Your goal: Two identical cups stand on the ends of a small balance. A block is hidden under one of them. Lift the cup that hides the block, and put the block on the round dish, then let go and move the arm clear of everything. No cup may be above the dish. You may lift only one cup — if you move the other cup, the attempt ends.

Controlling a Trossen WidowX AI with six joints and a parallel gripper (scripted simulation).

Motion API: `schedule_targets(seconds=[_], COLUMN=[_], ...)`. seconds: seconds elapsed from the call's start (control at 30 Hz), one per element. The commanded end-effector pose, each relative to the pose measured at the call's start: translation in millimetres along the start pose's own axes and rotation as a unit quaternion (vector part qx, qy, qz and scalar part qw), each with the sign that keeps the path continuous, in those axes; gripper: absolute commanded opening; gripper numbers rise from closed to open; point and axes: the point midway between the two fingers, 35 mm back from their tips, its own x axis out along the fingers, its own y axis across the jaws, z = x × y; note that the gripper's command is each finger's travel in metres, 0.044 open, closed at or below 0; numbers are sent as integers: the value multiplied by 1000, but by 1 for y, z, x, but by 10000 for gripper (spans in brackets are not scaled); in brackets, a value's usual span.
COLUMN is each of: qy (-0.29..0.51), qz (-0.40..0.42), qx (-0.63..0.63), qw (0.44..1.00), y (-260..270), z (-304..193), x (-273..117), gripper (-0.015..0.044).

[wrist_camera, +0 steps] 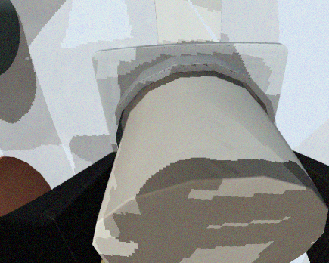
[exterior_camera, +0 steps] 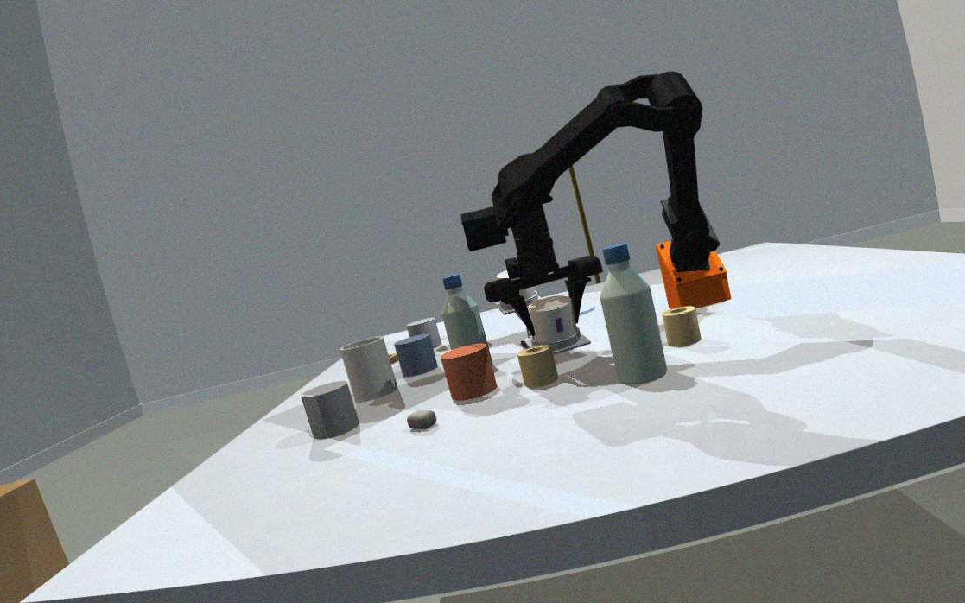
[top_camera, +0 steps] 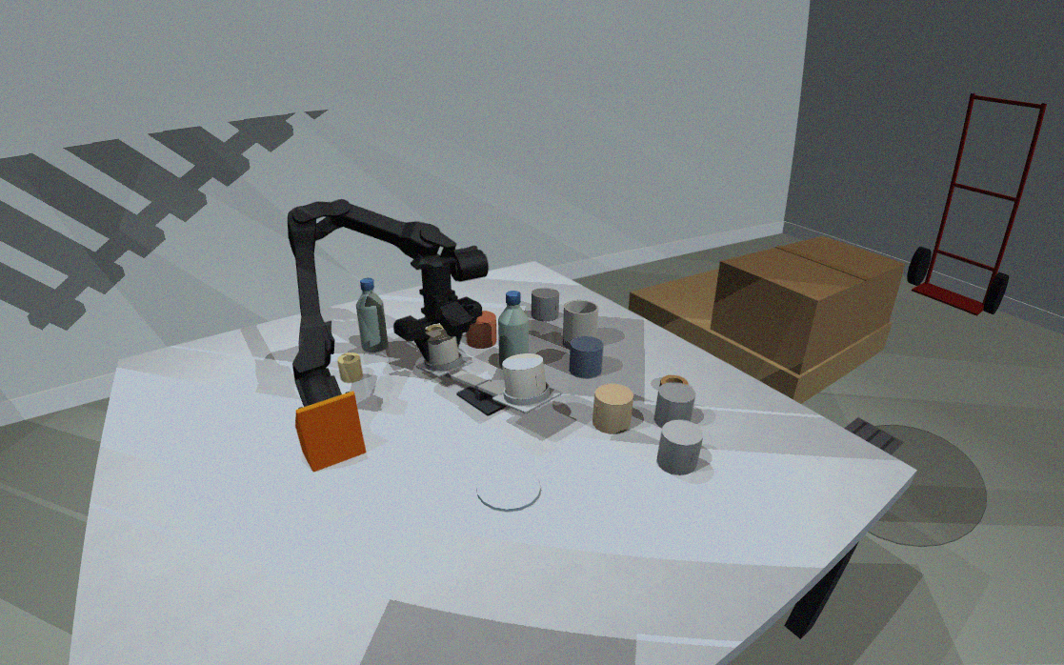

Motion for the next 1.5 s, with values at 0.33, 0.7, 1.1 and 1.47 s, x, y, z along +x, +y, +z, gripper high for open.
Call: schedule_targets(seconds=[0.33,0.7,1.1,1.47], qy=[-2,-5,-7,-9], qz=[7,10,13,15], qx=[-1,0,0,1], qw=[1000,1000,1000,1000], y=[4,6,7,7], z=[1,2,3,3], x=[-18,-32,-48,-62], gripper=[0,0,0,0])
